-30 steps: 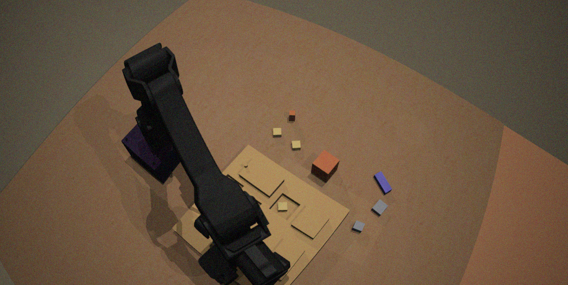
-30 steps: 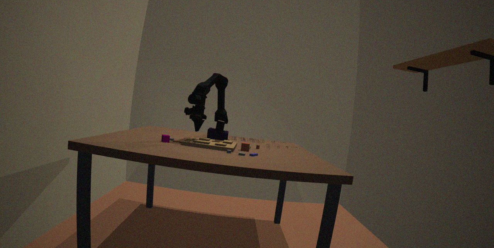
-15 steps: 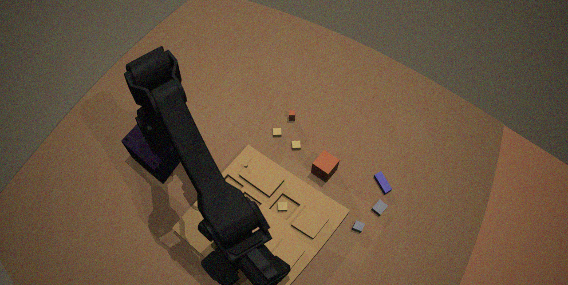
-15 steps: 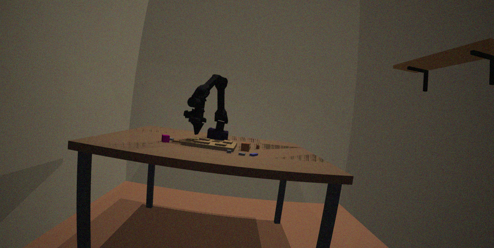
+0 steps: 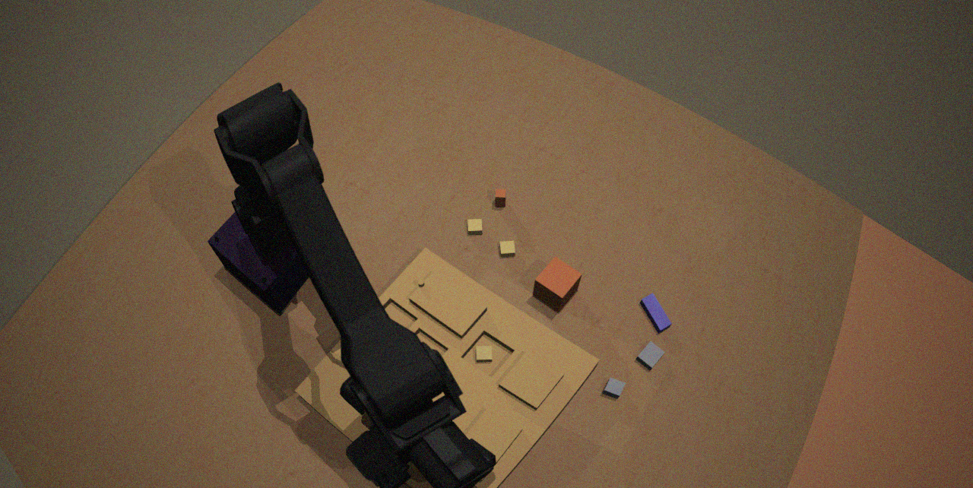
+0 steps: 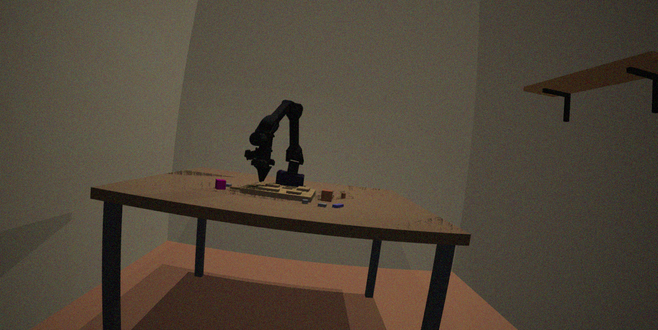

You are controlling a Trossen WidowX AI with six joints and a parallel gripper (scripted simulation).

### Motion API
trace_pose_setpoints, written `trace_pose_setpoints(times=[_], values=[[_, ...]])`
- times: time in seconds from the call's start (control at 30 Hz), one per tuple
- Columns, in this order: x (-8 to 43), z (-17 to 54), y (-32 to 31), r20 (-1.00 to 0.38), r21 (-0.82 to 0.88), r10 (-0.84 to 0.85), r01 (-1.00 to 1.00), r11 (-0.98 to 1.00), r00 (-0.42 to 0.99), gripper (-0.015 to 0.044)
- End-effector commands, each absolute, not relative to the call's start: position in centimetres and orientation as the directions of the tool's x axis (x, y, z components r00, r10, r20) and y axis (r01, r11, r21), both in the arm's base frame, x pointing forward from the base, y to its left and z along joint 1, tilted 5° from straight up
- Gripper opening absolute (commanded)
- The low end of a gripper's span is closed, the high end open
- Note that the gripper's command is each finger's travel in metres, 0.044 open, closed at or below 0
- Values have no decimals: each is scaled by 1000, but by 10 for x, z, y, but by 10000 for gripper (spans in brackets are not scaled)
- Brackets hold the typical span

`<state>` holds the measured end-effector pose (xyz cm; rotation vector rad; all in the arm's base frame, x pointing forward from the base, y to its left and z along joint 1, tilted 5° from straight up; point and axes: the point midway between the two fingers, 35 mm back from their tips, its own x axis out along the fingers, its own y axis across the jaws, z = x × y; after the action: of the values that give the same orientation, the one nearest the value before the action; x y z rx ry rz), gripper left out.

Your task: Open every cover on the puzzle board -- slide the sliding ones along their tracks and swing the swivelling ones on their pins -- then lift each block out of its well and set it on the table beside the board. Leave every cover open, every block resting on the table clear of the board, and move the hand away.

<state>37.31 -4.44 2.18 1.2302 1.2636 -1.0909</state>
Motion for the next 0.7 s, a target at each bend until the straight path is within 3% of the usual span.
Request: trace_pose_setpoints(times=[0.0, 0.67], values=[[373, 21, -44, -996, 45, 79, 997, 65, 40, 144], [373, 17, -43, -996, 45, 79, 997, 65, 40, 144]])
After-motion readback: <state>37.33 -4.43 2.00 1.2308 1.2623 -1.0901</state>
